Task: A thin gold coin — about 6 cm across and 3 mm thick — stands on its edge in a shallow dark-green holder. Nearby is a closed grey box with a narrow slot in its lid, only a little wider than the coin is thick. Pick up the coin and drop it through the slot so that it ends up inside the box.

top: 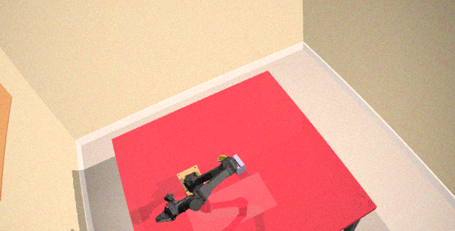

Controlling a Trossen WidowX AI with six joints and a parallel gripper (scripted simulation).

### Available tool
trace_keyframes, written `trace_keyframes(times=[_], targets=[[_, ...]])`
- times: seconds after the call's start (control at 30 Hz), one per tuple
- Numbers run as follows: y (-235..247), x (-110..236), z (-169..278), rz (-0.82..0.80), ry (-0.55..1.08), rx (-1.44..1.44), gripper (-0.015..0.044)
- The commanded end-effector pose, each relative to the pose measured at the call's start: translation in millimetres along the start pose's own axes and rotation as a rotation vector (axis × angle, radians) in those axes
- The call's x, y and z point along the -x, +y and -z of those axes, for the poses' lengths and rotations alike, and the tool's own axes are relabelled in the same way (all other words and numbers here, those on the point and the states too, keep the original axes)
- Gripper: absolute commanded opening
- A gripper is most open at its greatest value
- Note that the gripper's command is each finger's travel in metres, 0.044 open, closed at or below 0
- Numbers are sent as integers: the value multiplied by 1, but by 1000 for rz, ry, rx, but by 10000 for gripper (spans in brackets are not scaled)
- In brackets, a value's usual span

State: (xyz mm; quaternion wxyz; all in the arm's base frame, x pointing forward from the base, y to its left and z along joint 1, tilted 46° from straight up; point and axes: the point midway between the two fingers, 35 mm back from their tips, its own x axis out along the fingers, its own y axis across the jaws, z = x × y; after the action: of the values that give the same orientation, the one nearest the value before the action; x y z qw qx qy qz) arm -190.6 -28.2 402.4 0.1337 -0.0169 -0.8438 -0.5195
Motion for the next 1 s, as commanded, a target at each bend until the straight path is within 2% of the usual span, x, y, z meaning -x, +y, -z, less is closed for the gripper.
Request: trace_keyframes(times=[0.0, 0.13, 0.27, 0.43, 0.6, 0.77, 0.97], targets=[[-1, 0, 1, 3, 3, 2, 374], [-13, -5, 15, 68, 74, 51, 269], [-47, -11, 45, 219, 193, 60, 164], [-87, -2, 89, 392, 366, 99, 161], [-125, 24, 134, 549, 555, 163, 161], [-157, 69, 176, 682, 764, 251, 161], [-185, 142, 212, 803, 1037, 384, 161]])
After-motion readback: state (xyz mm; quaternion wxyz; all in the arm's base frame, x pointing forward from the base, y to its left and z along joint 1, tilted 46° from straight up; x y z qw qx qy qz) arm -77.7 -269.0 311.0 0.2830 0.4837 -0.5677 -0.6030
